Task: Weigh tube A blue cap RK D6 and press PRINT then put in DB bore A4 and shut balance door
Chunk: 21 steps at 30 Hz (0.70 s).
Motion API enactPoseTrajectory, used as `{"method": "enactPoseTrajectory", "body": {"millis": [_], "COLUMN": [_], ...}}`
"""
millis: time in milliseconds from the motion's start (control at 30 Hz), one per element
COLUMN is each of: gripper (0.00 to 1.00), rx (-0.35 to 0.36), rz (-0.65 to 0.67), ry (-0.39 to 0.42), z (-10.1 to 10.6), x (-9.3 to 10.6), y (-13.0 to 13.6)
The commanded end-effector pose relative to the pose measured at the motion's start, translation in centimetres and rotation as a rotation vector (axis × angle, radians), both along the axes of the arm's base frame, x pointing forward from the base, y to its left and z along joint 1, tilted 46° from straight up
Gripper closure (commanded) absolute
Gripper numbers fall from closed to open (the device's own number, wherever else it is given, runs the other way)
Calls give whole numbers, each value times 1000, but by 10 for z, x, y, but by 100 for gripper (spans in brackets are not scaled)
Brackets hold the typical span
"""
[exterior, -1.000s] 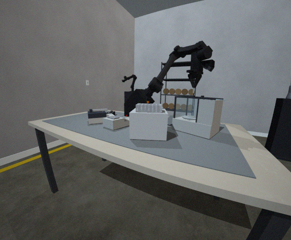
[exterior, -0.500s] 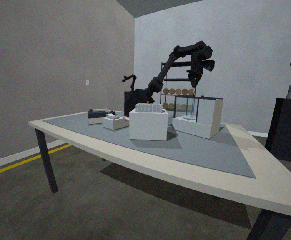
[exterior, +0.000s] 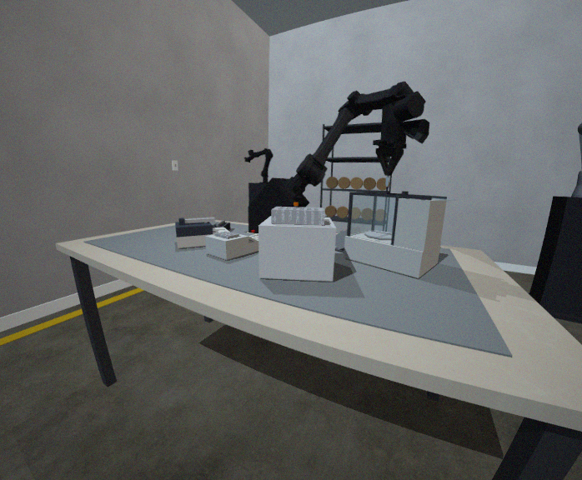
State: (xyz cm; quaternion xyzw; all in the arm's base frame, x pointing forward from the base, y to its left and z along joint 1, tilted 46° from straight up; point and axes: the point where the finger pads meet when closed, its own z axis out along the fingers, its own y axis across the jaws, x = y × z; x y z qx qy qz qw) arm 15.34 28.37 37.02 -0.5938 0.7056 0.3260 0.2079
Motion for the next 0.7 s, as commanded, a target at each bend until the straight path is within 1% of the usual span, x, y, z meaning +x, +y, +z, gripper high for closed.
{"method": "enactPoseTrajectory", "body": {"millis": [0,200,233,300,500,567,600,633,667], "gripper": [91,91,91,91,91,91,91,91,91], "rx": [15,15,21,19,1,1,15,5,5], "rz": [-7,-7,-11,1,1,1,1,1,1], "ry": [-21,-21,-24,-17,2,2,-12,-2,-2], "z": [9,9,5,3,-12,-12,-4,-12,-14], "x": [-1,-1,1,-4,-1,-1,-1,-2,-3], "y": [-8,-8,-5,2,13,13,14,14,16]}}
